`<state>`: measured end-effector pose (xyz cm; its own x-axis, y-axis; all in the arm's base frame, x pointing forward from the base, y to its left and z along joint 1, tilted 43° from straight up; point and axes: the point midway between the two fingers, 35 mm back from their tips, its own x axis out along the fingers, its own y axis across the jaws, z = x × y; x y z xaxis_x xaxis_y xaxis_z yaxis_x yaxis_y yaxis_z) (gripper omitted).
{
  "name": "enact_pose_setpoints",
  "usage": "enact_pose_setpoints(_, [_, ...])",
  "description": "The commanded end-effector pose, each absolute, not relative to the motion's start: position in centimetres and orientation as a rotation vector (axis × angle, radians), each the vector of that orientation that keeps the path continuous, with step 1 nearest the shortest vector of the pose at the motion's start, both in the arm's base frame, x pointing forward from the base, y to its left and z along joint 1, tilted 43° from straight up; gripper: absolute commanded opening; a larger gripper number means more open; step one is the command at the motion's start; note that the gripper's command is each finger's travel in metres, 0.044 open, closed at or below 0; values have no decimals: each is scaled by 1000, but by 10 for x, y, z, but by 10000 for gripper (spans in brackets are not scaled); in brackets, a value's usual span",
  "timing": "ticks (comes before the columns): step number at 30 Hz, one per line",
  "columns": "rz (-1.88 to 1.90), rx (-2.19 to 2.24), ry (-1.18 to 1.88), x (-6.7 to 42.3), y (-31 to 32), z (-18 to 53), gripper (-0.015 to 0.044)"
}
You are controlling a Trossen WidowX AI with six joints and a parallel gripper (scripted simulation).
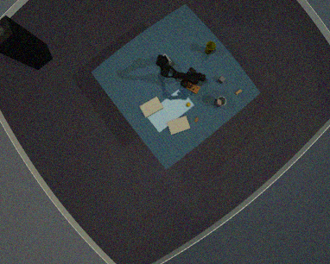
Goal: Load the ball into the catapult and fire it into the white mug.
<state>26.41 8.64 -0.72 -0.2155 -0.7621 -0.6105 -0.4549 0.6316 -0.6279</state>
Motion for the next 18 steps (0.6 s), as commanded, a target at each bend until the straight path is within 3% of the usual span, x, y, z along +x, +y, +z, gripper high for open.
enact_pose_setpoints(1, [-380, -987, 1866, 266, 84, -11, 0])
enact_pose_setpoints(18, [-381, -987, 1865, 268, 68, -28, 0])
